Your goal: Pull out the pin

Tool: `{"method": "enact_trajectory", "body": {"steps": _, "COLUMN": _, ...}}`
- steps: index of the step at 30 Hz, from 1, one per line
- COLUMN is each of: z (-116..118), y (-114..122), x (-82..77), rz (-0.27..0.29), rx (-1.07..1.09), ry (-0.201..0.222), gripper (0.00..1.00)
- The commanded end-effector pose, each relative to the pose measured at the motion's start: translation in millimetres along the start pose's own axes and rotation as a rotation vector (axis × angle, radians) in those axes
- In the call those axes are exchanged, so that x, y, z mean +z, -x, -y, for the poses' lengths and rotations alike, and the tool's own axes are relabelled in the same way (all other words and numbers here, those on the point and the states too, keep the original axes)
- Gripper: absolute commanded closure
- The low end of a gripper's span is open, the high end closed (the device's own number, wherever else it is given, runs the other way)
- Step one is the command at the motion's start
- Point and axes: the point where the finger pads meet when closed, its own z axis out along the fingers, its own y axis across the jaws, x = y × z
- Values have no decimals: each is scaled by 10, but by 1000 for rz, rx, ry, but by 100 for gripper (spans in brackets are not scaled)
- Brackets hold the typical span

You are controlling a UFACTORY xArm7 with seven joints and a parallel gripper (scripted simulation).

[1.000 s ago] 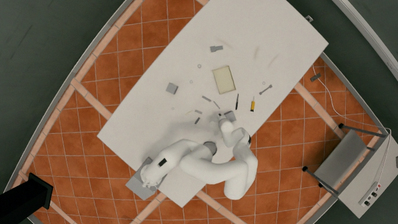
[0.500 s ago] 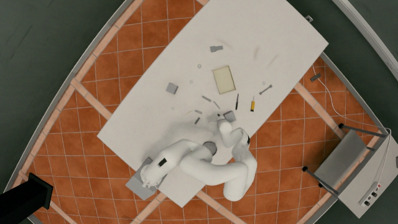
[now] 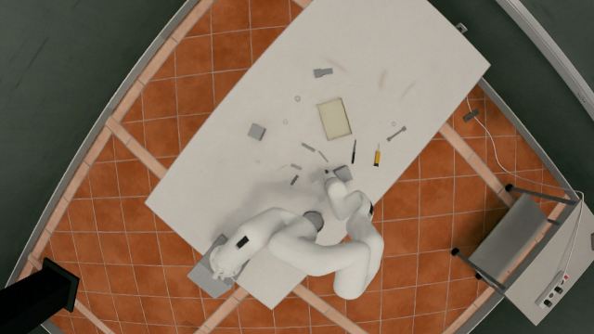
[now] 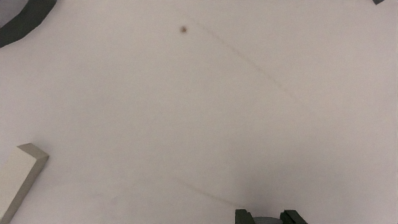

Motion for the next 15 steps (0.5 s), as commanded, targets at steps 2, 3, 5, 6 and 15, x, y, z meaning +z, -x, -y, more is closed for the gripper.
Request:
{"method": "enact_trajectory", "body": {"steps": 2, "z": 1, "y": 4, "x": -3, "rz": 1, "rx": 0, "ry": 0, "gripper": 100}}
{"method": "enact_trajectory", "body": {"steps": 3, "z": 1, "y": 4, "x": -3, "rz": 1, "rx": 0, "ry": 0, "gripper": 100}}
{"method": "enact_trajectory", "body": {"steps": 5, "z": 0, "y": -9, "x": -2, "rz": 1, "rx": 0, "ry": 0, "gripper": 100}}
{"method": "enact_trajectory", "body": {"steps": 6, "z": -1, "y": -22, "x": -1, "rz": 1, "rx": 0, "ry": 0, "gripper": 100}}
{"method": "enact_trajectory", "body": {"steps": 15, "z": -6, "y": -78, "x": 3, "rz": 3, "rx": 0, "ry": 0, "gripper": 100}}
